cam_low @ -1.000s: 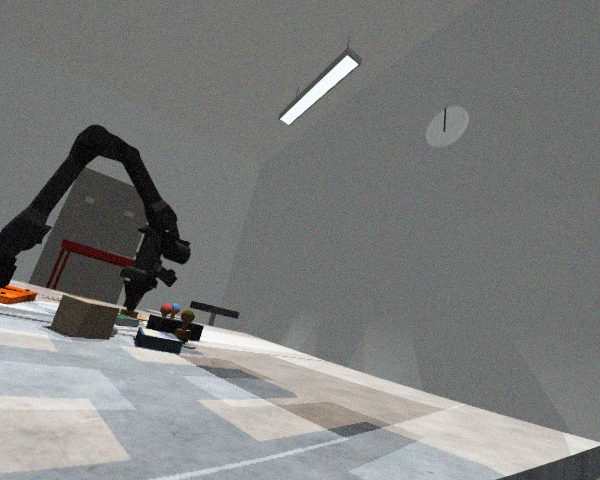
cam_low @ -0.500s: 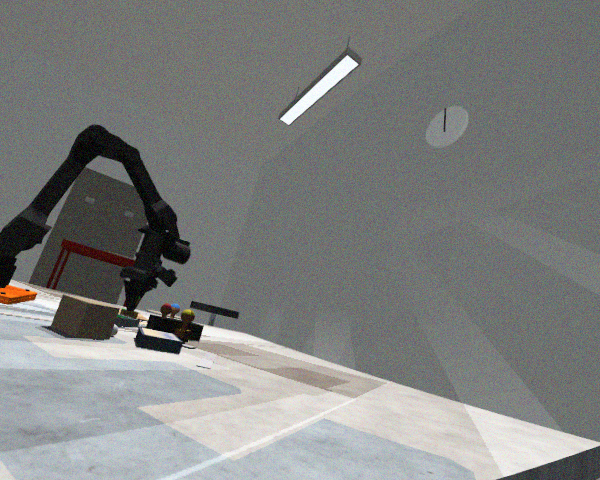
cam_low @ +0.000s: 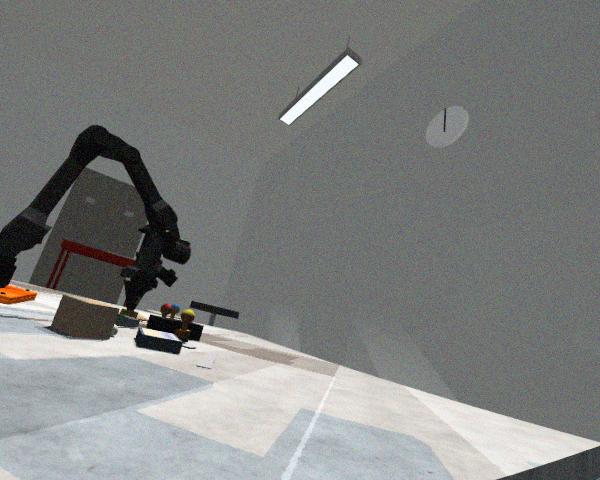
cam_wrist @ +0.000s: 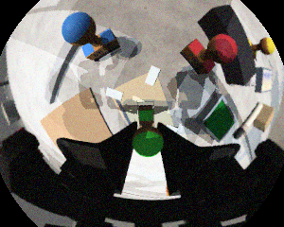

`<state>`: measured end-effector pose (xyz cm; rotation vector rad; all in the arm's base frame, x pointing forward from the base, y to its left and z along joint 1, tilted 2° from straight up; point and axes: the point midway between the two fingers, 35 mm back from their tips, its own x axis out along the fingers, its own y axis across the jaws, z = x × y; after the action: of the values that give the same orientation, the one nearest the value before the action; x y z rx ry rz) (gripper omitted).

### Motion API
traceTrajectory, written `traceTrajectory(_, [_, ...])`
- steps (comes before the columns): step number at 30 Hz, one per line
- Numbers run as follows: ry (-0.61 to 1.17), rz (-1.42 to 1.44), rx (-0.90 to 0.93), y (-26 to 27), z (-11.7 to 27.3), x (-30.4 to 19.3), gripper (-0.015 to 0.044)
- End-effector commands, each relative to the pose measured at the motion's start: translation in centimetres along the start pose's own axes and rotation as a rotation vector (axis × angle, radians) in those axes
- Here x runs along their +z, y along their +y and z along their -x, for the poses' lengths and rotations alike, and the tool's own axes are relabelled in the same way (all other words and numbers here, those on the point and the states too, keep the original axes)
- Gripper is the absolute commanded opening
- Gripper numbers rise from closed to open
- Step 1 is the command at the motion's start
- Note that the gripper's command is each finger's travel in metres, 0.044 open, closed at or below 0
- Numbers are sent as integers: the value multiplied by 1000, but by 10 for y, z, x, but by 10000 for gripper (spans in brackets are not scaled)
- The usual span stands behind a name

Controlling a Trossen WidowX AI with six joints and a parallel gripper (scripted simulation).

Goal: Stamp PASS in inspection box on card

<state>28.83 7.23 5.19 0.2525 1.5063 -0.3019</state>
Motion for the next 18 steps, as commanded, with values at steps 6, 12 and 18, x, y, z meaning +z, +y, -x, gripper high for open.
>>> traceTrajectory(6, [-3, -1, -4, -1, 5, 0, 0])
traceTrajectory(12, [-3, -1, -4, -1, 8, 1, 0])
traceTrajectory(18, [-3, -1, -4, 0, 17, 1, 0])
